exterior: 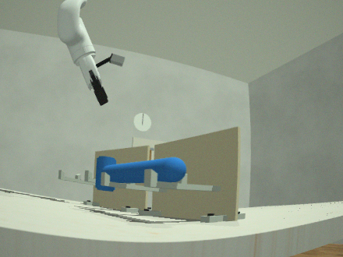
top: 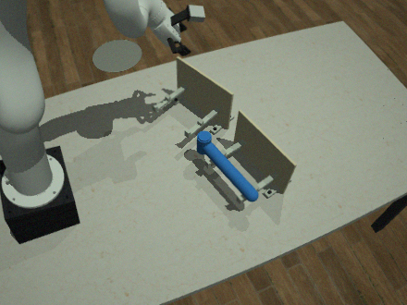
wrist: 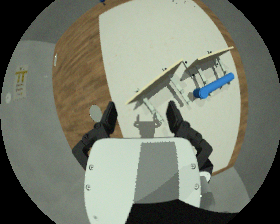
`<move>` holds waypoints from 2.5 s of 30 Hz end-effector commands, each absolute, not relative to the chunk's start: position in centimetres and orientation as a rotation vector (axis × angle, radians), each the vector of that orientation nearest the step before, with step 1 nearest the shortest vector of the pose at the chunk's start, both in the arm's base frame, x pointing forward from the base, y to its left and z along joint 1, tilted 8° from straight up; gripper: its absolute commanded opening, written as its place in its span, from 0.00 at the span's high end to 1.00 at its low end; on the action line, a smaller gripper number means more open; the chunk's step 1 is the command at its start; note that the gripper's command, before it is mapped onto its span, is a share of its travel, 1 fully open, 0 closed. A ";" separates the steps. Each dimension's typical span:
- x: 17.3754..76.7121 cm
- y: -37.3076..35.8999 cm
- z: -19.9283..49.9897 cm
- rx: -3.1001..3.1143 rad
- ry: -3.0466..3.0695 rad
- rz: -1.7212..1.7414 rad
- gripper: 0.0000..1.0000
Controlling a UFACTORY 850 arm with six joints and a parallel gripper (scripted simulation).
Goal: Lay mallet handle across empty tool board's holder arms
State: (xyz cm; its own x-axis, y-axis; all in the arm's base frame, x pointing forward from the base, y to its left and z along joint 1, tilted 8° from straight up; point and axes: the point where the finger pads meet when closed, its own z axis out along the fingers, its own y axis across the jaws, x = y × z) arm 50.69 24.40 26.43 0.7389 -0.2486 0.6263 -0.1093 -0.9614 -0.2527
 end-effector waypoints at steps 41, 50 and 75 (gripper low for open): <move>57.4 11.3 18.5 -2.660 1.014 -0.564 0.00; 57.8 5.1 15.6 -2.610 1.289 -0.406 0.00; 56.3 -6.0 11.2 -2.484 1.757 -0.166 0.00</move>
State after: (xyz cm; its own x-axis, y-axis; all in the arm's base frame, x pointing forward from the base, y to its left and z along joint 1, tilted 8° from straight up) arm 56.14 -5.95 11.17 0.3441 -0.9389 0.0103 -0.9135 -0.3373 -0.2275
